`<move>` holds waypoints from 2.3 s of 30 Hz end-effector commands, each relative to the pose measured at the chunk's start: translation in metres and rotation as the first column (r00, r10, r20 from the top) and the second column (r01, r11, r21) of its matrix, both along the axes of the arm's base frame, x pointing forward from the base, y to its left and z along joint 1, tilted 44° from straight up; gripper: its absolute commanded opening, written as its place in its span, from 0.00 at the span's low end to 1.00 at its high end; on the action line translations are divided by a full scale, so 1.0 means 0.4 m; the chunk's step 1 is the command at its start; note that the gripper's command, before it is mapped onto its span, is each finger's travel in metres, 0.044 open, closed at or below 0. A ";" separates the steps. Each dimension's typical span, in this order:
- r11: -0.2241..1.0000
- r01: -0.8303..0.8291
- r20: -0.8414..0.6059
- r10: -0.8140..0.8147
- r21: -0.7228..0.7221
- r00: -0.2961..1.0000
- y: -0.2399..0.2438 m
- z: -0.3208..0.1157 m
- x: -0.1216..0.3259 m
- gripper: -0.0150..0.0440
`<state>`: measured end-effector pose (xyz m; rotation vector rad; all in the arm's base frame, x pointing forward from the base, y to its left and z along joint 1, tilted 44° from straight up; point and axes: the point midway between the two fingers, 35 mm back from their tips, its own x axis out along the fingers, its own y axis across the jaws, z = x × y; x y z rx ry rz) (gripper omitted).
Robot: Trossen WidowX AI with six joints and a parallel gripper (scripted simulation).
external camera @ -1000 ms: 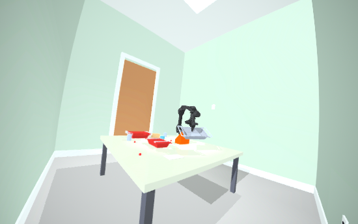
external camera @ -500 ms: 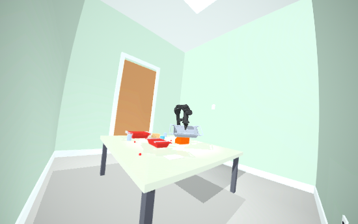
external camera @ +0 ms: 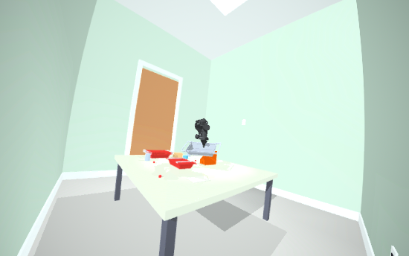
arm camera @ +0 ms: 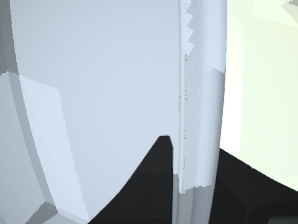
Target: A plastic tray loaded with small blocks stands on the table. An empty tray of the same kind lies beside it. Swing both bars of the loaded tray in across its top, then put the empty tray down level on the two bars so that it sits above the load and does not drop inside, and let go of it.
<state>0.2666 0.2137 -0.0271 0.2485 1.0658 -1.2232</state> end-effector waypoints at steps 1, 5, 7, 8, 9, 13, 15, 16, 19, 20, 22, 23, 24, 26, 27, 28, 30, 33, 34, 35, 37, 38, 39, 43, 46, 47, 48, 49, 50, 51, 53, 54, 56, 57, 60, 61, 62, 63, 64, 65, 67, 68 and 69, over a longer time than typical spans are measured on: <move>0.999 0.040 0.060 -0.040 0.005 0.997 -0.024 0.037 0.029 0.25; 0.996 0.091 0.104 -0.091 0.002 0.990 -0.060 0.063 0.055 0.25; 0.993 0.117 0.126 -0.116 0.001 0.985 -0.079 0.075 0.067 0.25; 0.992 0.130 0.138 -0.129 0.001 0.982 -0.089 0.082 0.073 0.25; 0.990 0.143 0.149 -0.141 0.001 0.979 -0.099 0.088 0.079 0.25; 0.981 0.194 0.193 -0.190 0.000 0.963 -0.138 0.114 0.100 0.25; 0.976 0.219 0.215 -0.214 0.000 0.953 -0.158 0.127 0.110 0.25; 0.973 0.232 0.226 -0.226 0.001 0.947 -0.169 0.133 0.114 0.25; 0.963 0.270 0.259 -0.261 0.002 0.930 -0.200 0.153 0.127 0.25; 0.959 0.283 0.270 -0.273 0.002 0.923 -0.210 0.159 0.131 0.25; 0.952 0.308 0.292 -0.295 0.003 0.910 -0.231 0.172 0.138 0.25; 0.947 0.320 0.303 -0.306 0.004 0.903 -0.242 0.178 0.142 0.25; 0.943 0.332 0.313 -0.317 0.005 0.895 -0.253 0.185 0.145 0.25; 0.934 0.357 0.335 -0.338 0.007 0.879 -0.274 0.197 0.151 0.25; 0.929 0.369 0.346 -0.349 0.008 0.871 -0.285 0.204 0.154 0.25; 0.924 0.381 0.356 -0.359 0.009 0.863 -0.296 0.210 0.156 0.25; 0.914 0.405 0.377 -0.379 0.011 0.845 -0.318 0.223 0.161 0.25; 0.898 0.440 0.409 -0.408 0.016 0.817 -0.351 0.242 0.166 0.25; 0.892 0.452 0.419 -0.417 0.017 0.807 -0.362 0.248 0.168 0.25; 0.886 0.464 0.429 -0.426 0.019 0.796 -0.374 0.254 0.169 0.25; 0.878 0.479 0.443 -0.437 0.021 0.783 -0.388 0.262 0.171 0.25; 0.877 0.481 0.445 -0.439 0.021 0.781 -0.390 0.263 0.171 0.25; 0.877 0.481 0.445 -0.439 0.021 0.781 -0.390 0.263 0.171 0.25; 0.877 0.481 0.445 -0.439 0.021 0.781 -0.390 0.263 0.171 0.25; 0.877 0.481 0.445 -0.439 0.021 0.781 -0.390 0.263 0.171 0.25; 0.877 0.481 0.445 -0.439 0.021 0.781 -0.390 0.263 0.171 0.25; 0.877 0.481 0.445 -0.439 0.021 0.781 -0.390 0.263 0.171 0.25; 0.877 0.481 0.445 -0.439 0.021 0.781 -0.390 0.263 0.171 0.25; 0.877 0.481 0.445 -0.439 0.021 0.781 -0.390 0.263 0.171 0.25; 0.877 0.481 0.445 -0.439 0.021 0.781 -0.390 0.263 0.171 0.25; 0.877 0.481 0.445 -0.439 0.021 0.781 -0.390 0.263 0.171 0.25; 0.877 0.481 0.445 -0.439 0.021 0.781 -0.390 0.263 0.171 0.25; 0.877 0.481 0.445 -0.439 0.021 0.781 -0.390 0.263 0.171 0.25; 0.877 0.481 0.445 -0.439 0.021 0.781 -0.390 0.263 0.171 0.25; 0.877 0.481 0.445 -0.439 0.021 0.781 -0.390 0.263 0.171 0.25; 0.877 0.481 0.445 -0.439 0.021 0.781 -0.390 0.263 0.171 0.25; 0.877 0.481 0.445 -0.439 0.021 0.781 -0.390 0.263 0.171 0.25; 0.877 0.481 0.445 -0.439 0.021 0.781 -0.390 0.263 0.171 0.25; 0.877 0.481 0.445 -0.439 0.021 0.781 -0.390 0.263 0.171 0.25; 0.877 0.481 0.445 -0.439 0.021 0.781 -0.390 0.263 0.171 0.25; 0.877 0.481 0.445 -0.439 0.021 0.781 -0.390 0.263 0.171 0.25; 0.877 0.481 0.445 -0.439 0.021 0.781 -0.390 0.263 0.171 0.25; 0.877 0.481 0.445 -0.439 0.021 0.781 -0.391 0.264 0.170 0.25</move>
